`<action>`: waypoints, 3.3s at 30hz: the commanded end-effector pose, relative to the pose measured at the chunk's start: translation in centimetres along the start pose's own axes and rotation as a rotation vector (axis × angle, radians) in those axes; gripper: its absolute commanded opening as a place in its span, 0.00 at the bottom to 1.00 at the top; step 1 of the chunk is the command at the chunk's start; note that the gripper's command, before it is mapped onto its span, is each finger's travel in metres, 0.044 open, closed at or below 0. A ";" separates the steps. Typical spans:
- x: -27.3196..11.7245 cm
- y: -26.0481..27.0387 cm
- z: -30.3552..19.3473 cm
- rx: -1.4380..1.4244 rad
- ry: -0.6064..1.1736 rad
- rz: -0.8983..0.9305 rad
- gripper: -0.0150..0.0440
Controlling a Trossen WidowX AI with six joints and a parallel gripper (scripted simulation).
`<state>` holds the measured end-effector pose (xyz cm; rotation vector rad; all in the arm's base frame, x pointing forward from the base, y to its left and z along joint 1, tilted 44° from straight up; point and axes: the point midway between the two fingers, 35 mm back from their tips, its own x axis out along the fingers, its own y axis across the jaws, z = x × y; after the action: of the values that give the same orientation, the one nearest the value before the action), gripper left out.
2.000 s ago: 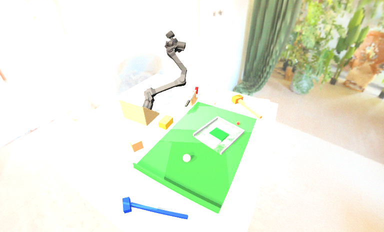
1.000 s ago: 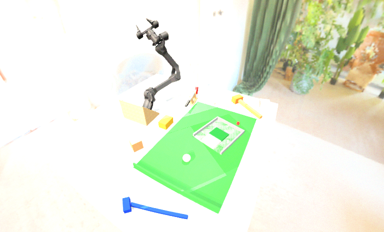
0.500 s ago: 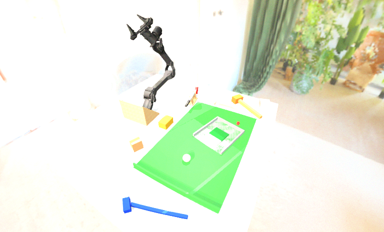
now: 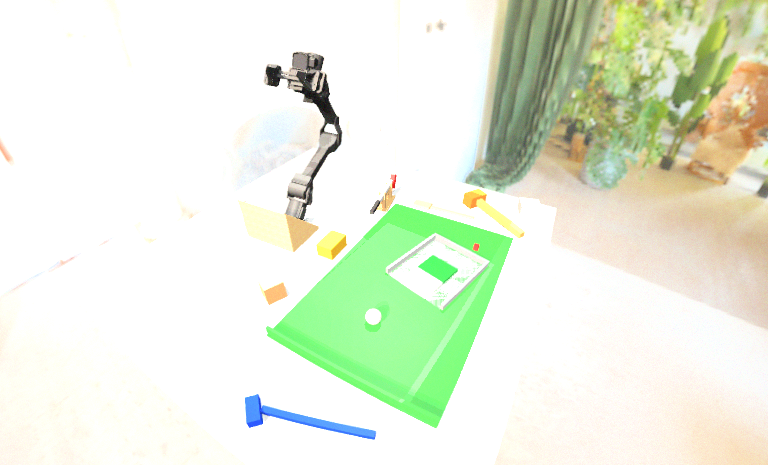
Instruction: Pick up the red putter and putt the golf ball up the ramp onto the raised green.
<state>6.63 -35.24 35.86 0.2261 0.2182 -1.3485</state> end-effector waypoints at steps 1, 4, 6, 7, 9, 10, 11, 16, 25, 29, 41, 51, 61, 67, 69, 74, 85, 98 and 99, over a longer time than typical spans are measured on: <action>1.1 6.1 -5.0 -0.273 0.176 0.247 1.00; 0.8 9.8 -8.1 -0.447 0.257 0.422 1.00; 0.1 12.1 -10.1 -0.557 0.299 0.543 1.00; -0.3 13.3 -11.1 -0.611 0.316 0.605 1.00; -1.4 15.4 -13.1 -0.716 0.345 0.733 1.00; -2.0 16.3 -14.1 -0.767 0.356 0.799 1.00; -2.7 17.3 -15.0 -0.818 0.365 0.866 1.00; -7.0 21.3 -19.5 -1.045 0.376 1.219 1.00; -17.0 25.1 -25.7 -1.311 0.265 1.895 1.00; -21.7 25.5 -27.5 -1.348 0.166 2.197 1.00; -30.7 24.9 -29.3 -1.240 -0.087 2.741 1.00; -31.1 25.1 -29.7 -1.240 -0.087 2.741 1.00; -32.2 25.6 -31.7 -1.239 -0.088 2.741 1.00; -33.0 25.8 -33.2 -1.237 -0.089 2.742 1.00; -33.0 25.8 -33.2 -1.237 -0.089 2.742 1.00; -33.1 25.8 -33.6 -1.238 -0.089 2.741 1.00; -33.9 26.1 -35.1 -1.236 -0.090 2.742 1.00; -33.8 26.2 -35.0 -1.246 -0.099 2.739 0.60; -33.8 26.2 -35.0 -1.246 -0.099 2.739 0.56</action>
<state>24.35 11.79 12.86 -0.5408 0.3260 1.5746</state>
